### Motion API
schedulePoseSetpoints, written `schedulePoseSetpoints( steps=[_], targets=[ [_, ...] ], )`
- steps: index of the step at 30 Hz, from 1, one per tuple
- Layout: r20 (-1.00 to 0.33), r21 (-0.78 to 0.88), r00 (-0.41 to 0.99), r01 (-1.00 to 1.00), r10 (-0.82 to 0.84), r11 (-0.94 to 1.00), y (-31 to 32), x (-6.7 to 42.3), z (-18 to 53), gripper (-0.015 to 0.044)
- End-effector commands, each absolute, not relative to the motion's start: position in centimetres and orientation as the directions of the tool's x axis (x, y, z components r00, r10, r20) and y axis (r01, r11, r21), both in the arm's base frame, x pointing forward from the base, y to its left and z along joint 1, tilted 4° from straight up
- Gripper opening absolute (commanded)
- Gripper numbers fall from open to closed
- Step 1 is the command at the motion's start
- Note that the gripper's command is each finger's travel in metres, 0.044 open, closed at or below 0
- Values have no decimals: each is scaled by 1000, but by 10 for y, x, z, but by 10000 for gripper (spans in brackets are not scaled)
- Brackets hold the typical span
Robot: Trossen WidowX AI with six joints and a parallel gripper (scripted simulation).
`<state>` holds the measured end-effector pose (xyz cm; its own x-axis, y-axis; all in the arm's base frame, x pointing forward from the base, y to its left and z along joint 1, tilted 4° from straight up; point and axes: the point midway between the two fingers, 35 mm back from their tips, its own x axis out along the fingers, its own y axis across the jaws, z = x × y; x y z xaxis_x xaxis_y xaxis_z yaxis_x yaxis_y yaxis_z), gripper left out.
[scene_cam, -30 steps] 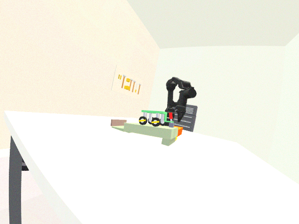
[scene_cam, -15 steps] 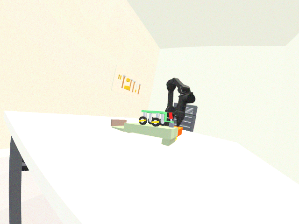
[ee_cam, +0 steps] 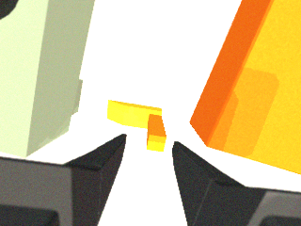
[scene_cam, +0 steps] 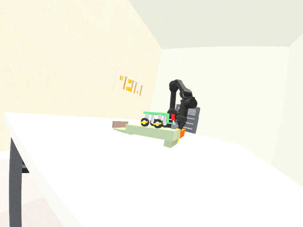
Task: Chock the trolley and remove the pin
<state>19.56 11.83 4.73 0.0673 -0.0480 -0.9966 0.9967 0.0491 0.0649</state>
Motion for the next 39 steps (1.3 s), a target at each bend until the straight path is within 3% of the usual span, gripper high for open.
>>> schedulePoseSetpoints(
  steps=[1, 39],
  targets=[
    [-997, 44, 47, 998, -55, 54, 117, 192, 37, 190],
    [-997, 44, 47, 998, -55, 54, 115, 193, 10, 190]
  ],
)
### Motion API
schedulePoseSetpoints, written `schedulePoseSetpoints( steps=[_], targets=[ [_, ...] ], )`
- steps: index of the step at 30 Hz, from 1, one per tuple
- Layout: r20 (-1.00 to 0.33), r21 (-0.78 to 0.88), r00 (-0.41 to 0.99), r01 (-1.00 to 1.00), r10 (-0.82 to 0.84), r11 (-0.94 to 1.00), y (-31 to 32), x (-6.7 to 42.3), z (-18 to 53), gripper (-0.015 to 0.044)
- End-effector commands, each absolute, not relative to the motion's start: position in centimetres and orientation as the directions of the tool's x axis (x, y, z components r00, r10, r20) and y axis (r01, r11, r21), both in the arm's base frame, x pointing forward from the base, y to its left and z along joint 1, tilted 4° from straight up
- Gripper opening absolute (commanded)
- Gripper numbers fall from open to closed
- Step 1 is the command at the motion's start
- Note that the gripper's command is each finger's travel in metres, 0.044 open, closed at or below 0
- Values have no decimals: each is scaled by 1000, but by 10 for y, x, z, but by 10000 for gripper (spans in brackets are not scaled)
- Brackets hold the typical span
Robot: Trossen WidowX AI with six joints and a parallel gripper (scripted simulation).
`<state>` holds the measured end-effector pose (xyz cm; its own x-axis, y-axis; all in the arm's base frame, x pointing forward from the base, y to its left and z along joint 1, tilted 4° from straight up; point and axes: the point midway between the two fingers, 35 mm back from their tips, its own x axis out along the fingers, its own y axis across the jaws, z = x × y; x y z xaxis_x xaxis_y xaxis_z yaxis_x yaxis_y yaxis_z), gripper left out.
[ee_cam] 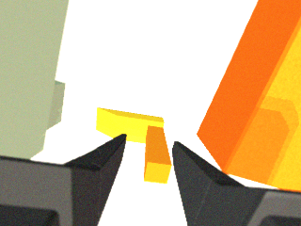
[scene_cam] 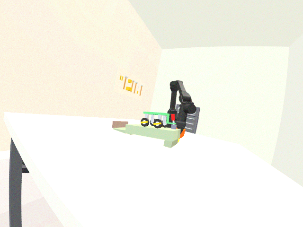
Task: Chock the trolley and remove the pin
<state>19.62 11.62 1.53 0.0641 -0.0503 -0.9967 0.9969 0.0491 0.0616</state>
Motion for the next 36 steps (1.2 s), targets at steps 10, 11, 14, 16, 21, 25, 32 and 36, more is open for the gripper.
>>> schedulePoseSetpoints(
  steps=[10, 11, 14, 16, 21, 25, 32, 36],
  targets=[
    [-997, 56, 59, 997, -54, 49, 115, 195, 13, 111],
    [-997, 56, 59, 997, -54, 49, 115, 195, 13, 85],
    [-997, 56, 59, 997, -54, 49, 115, 195, 13, 65],
    [-997, 56, 59, 997, -54, 49, 115, 195, 13, 52],
    [-997, 56, 59, 997, -54, 50, 115, 195, 14, 0],
    [-997, 47, 50, 998, -55, 53, 116, 194, 29, 0],
    [-997, 44, 47, 998, -55, 54, 114, 189, 50, 0],
    [-997, 43, 46, 998, -55, 54, 113, 187, 64, 0]
  ],
)
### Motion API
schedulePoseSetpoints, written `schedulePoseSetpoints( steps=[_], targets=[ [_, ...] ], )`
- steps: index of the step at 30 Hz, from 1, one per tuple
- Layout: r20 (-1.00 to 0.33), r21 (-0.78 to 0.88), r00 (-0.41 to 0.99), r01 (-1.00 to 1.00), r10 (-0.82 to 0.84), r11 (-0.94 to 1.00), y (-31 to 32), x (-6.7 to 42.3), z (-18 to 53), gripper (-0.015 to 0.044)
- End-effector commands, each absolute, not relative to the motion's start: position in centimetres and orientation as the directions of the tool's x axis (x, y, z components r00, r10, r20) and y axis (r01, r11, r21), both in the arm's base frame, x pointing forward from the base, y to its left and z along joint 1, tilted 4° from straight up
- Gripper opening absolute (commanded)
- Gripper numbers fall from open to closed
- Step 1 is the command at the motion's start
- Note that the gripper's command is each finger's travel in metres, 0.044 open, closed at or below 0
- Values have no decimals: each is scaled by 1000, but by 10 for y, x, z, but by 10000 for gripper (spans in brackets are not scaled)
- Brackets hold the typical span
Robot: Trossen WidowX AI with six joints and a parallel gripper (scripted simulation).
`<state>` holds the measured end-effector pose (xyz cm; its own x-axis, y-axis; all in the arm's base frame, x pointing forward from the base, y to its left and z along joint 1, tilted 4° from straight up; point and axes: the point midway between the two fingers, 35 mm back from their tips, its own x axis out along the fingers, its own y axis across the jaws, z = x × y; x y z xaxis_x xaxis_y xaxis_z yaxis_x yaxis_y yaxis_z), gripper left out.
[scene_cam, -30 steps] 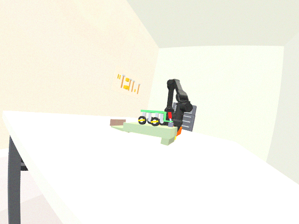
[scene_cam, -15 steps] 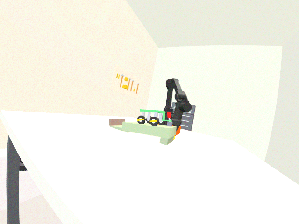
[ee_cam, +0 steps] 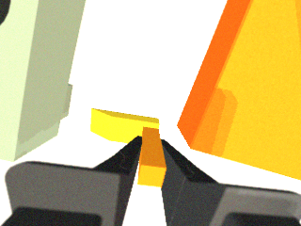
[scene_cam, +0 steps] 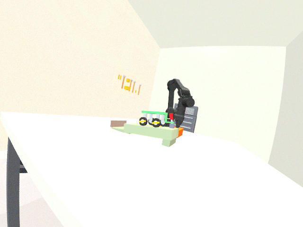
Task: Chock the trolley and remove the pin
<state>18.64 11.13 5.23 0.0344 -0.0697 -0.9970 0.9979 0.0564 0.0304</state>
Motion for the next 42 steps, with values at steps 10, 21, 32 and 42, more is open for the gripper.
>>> schedulePoseSetpoints(
  steps=[10, 21, 32, 42],
  targets=[
    [-997, 43, 46, 998, -55, 54, 114, 185, 95, 0],
    [-997, 43, 46, 998, -55, 54, 117, 185, 129, 0],
    [-997, 43, 46, 998, -54, 54, 123, 186, 160, 0],
    [-997, 36, 47, 980, -54, 195, 123, 186, 160, 0]
  ],
)
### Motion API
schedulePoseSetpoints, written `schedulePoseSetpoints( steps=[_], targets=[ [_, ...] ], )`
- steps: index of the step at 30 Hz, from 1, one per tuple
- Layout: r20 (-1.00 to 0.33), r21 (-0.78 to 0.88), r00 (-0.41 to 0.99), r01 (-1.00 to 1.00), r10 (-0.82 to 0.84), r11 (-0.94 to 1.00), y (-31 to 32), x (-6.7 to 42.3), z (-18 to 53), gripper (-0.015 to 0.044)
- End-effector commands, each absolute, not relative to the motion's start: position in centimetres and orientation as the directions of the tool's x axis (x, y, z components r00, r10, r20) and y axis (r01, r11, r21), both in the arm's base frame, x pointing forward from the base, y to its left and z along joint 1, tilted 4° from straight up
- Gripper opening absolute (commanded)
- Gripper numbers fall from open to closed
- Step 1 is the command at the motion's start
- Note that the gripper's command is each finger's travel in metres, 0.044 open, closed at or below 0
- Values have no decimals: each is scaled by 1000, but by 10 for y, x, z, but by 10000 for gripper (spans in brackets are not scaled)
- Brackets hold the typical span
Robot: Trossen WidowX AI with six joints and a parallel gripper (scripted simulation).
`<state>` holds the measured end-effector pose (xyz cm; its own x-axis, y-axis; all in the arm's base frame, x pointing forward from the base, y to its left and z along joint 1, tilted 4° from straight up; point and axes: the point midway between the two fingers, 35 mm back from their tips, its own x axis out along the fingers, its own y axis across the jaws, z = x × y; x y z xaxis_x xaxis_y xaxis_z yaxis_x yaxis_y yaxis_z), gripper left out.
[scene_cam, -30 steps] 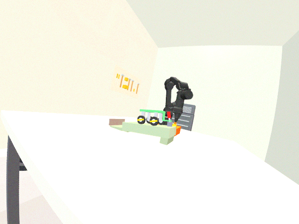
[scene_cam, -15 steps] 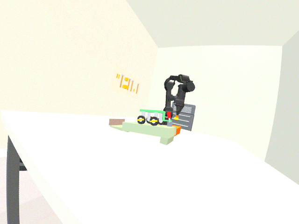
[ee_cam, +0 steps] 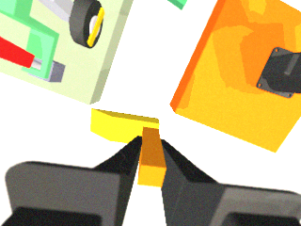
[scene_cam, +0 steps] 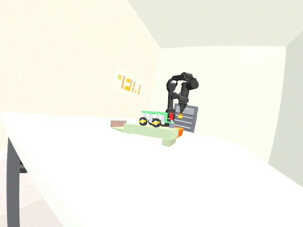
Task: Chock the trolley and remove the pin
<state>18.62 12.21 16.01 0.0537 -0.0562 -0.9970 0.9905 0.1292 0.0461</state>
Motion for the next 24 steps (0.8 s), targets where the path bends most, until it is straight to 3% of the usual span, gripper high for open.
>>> schedulePoseSetpoints(
  steps=[1, 12, 24],
  targets=[
    [-997, 34, 47, 973, -54, 229, 123, 186, 160, 0],
    [-997, 9, 48, 824, -54, 566, 123, 186, 160, 0],
    [-997, -20, 48, 536, -54, 844, 123, 186, 160, 0]
  ],
)
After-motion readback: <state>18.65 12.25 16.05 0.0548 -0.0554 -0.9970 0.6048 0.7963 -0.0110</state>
